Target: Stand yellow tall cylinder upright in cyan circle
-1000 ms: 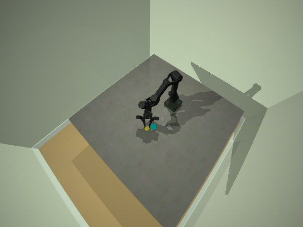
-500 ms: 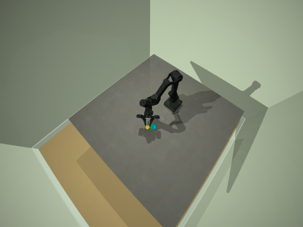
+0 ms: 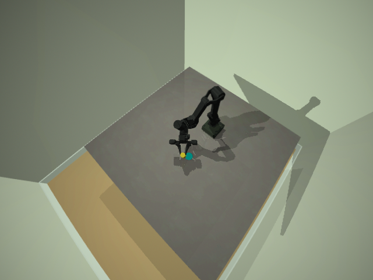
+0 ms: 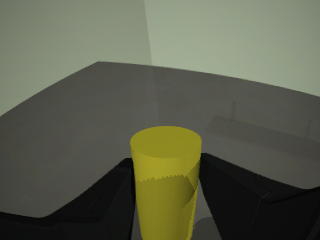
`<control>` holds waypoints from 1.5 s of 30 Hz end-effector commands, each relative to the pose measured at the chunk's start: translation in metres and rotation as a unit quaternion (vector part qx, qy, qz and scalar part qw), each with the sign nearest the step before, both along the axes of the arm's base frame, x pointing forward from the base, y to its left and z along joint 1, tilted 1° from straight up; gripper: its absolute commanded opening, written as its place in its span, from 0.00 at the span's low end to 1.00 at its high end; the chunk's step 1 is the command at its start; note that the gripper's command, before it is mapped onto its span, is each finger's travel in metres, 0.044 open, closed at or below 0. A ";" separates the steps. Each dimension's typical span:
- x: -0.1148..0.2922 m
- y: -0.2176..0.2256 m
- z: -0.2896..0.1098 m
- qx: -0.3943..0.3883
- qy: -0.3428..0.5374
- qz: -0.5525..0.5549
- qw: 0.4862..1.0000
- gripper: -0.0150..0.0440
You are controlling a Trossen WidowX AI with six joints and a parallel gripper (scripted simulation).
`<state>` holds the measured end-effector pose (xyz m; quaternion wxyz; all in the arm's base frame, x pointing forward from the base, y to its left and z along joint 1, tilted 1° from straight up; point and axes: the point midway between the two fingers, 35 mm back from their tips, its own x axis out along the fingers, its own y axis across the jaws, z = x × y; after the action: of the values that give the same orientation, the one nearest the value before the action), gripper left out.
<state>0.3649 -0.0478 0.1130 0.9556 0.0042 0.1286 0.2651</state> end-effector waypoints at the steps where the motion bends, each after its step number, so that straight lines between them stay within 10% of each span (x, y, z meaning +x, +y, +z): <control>1: -0.004 0.001 0.001 0.004 -0.008 0.004 1.000 0.43; 45: -0.055 0.013 0.013 0.008 -0.101 0.052 0.993 0.43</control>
<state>0.3139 -0.0363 0.1251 0.9494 -0.0206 0.0336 0.3115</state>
